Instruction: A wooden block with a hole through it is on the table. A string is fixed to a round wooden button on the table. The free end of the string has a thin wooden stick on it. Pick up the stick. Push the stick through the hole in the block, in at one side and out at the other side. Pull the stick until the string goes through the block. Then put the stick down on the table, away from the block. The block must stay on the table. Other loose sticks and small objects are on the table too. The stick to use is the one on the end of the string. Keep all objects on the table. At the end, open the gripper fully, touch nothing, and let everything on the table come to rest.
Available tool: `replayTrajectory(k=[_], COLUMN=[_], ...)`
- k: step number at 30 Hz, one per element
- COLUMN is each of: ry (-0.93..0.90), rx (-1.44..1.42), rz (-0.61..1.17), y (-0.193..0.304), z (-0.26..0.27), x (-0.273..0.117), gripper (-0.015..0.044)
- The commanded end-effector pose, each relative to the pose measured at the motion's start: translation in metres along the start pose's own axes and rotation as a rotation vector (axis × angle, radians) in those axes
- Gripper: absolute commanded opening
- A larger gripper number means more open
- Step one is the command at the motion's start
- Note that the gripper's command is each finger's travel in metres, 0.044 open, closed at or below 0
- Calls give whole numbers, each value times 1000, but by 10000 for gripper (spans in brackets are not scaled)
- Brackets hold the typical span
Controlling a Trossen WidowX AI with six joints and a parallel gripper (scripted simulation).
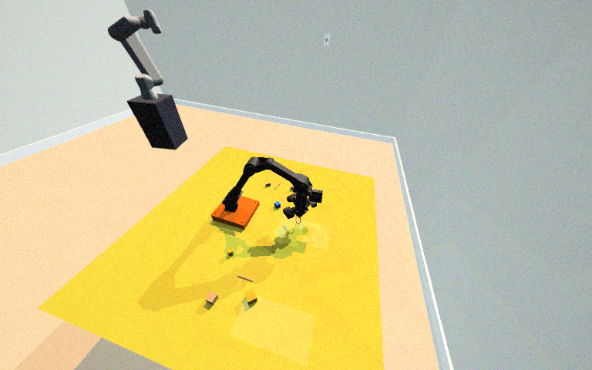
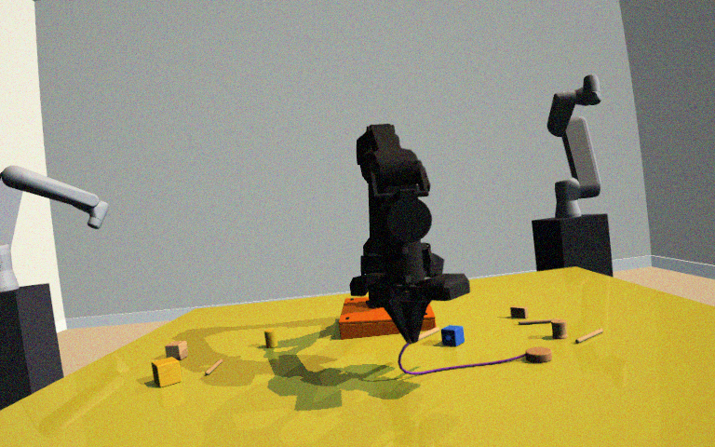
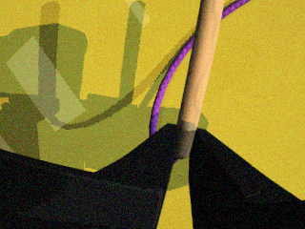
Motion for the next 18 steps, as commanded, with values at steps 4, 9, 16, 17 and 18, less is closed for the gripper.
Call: replayTrajectory(k=[4, 9, 16, 17, 18], ry=[3, 3, 3, 3, 2], rx=[-3, -3, -5, -5, -5], rz=[2, 2, 3, 3, 3], y=[11, 18, 26, 27, 29], z=[0, 1, 3, 3, 4], x=[0, 0, 0, 0, 0], gripper=[0, 0, 0, 0, 0])
Point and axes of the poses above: the point midway between the two fingers, 35 mm back from their tips, its own x axis out along the fingers, its own z axis across the jaws, y = z × x, the point moved 2 cm from there along -x, back along the fingers, and after that the axes turned 6 degrees about -x, right-handed, at the moved point
